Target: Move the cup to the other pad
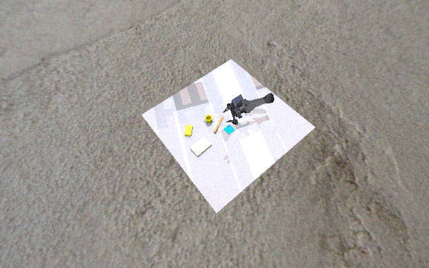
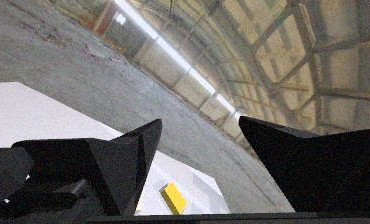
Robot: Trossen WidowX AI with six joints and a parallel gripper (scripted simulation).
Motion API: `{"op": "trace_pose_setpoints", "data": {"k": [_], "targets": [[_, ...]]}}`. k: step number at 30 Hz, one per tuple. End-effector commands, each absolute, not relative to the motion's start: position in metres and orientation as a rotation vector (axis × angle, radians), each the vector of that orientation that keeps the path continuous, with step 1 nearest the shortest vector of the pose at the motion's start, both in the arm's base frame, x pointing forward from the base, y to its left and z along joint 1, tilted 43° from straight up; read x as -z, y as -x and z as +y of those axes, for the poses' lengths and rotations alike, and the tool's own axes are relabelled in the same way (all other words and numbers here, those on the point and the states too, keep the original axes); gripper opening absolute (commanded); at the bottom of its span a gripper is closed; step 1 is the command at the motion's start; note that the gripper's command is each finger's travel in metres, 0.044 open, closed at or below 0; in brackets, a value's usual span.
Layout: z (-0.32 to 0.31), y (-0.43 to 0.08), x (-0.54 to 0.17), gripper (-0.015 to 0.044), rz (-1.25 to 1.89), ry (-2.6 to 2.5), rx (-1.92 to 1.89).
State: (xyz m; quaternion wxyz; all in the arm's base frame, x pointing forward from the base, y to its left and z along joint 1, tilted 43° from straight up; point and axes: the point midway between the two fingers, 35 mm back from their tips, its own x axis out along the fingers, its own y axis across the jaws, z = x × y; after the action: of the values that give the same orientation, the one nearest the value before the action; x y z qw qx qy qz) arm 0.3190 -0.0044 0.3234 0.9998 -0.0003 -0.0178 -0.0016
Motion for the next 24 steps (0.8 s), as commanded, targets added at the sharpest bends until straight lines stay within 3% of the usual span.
{"op": "trace_pose_setpoints", "data": {"k": [1,9,16,24], "targets": [[-0.005,-0.321,-0.321,0.0374,-0.025,0.009,0.002],[-0.014,-0.375,-0.218,0.0167,0.432,0.335,-0.154],[-0.020,-0.387,-0.118,0.0167,0.772,0.533,-0.465],[-0.019,-0.362,-0.021,0.0167,0.978,0.563,-0.934]]}}
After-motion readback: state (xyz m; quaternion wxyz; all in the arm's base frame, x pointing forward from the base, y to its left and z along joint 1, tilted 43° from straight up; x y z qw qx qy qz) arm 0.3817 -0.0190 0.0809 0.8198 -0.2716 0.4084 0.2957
